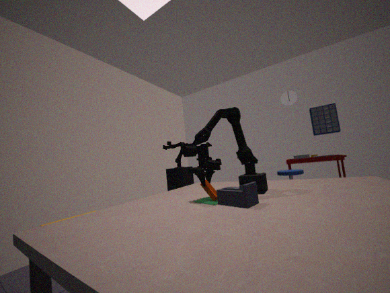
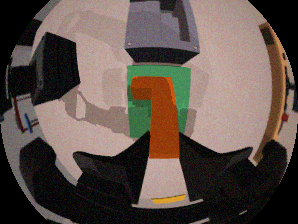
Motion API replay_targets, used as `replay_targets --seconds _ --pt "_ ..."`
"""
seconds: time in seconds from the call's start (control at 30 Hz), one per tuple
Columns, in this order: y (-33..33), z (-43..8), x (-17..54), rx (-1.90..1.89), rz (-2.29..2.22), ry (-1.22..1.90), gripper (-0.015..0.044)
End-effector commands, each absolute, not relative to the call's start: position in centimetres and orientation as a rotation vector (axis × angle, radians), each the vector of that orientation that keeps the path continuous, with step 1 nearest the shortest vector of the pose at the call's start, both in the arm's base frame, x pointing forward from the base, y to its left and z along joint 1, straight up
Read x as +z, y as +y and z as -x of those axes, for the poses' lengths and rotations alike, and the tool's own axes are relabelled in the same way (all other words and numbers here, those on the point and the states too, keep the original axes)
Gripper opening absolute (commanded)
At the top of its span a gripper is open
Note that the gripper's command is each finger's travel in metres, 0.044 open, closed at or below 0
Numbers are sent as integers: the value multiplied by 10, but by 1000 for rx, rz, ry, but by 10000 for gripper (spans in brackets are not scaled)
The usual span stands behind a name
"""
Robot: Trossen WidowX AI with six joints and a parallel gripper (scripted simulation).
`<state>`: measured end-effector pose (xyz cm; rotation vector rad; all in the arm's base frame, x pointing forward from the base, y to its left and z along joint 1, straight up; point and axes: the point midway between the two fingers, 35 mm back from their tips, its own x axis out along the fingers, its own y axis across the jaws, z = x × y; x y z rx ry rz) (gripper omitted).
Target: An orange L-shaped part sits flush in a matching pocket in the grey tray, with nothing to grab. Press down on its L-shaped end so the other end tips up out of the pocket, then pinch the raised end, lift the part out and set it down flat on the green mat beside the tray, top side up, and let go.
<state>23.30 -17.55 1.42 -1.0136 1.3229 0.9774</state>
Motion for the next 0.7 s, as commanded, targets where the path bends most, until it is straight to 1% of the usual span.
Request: replay_targets --seconds 0.0,0.4,0.67 --pt "-175 -232 13 984 1017 1324 0" --pt "-175 -232 13 980 1012 1324 0" --pt "-175 -232 13 980 1012 1324 210"
